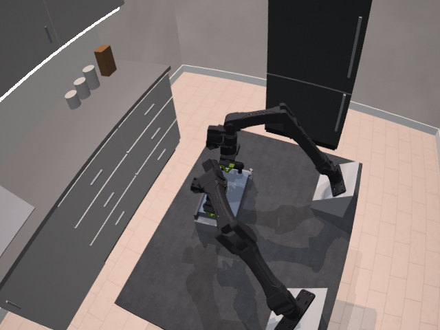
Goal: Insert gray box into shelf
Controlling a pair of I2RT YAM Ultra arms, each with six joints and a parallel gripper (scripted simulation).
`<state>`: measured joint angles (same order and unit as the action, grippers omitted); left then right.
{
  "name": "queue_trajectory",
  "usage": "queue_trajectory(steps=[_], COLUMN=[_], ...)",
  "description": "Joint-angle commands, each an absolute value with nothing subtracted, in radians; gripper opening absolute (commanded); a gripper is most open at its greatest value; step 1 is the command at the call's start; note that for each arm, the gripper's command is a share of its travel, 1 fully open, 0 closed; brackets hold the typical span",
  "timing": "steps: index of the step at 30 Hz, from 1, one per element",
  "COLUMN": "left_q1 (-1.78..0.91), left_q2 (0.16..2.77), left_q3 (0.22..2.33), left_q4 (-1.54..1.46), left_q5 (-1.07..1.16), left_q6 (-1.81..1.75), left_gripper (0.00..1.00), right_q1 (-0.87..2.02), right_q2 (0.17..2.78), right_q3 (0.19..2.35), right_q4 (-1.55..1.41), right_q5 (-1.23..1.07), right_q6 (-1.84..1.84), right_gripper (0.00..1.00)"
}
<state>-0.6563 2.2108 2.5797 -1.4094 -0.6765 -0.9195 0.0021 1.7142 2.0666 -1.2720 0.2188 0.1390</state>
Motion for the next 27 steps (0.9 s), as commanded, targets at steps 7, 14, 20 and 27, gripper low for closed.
queue_trajectory(steps=[7,14,20,27], left_q1=[-0.719,-0.742,-0.774,-0.768], left_q2=[2.204,2.181,2.108,2.165], left_q3=[2.667,2.692,2.686,2.694], left_q4=[-1.461,-1.502,-1.522,-1.498], left_q5=[-0.714,-0.728,-0.746,-0.735], left_q6=[-0.968,-0.977,-1.000,-0.969], left_gripper=[1.00,1.00,1.00,1.00], right_q1=[0.035,0.050,0.068,0.072], right_q2=[1.696,1.716,1.736,1.741], right_q3=[2.187,2.271,2.392,2.396], right_q4=[-1.394,-1.476,-1.543,-1.529], right_q5=[0.239,0.248,0.259,0.254], right_q6=[0.160,0.172,0.189,0.182], right_gripper=[1.00,1.00,1.00,1.00])
